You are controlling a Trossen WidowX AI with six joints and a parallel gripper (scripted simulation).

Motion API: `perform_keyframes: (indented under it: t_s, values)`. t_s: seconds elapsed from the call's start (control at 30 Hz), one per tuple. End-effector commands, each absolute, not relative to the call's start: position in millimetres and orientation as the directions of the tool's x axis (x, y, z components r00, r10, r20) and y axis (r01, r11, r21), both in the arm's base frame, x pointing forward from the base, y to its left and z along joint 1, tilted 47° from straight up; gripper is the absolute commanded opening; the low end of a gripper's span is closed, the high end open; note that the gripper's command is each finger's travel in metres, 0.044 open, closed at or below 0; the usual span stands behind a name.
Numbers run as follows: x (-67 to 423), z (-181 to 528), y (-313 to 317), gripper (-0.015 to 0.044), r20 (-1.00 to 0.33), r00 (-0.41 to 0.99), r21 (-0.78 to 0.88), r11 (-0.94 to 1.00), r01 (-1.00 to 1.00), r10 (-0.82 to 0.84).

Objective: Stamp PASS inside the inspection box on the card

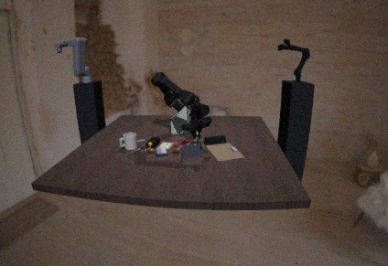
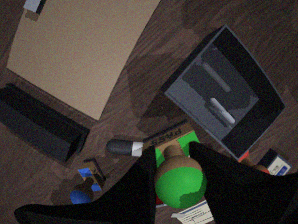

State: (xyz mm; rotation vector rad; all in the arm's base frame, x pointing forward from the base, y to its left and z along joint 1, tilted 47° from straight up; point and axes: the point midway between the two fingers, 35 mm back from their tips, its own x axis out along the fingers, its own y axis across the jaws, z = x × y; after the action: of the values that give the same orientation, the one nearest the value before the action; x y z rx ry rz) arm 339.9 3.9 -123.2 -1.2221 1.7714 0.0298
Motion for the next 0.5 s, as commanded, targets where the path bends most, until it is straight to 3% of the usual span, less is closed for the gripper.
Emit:
perform_keyframes:
  t_s: [0.0,0.47]
  values:
    - [337,-129,-2,0.0,-0.694,-0.056,-0.452,0.495,-0.742,-0.718]
    - [335,-145,-19,0.0,-0.693,-0.056,-0.452,0.494,-0.742,-0.719]
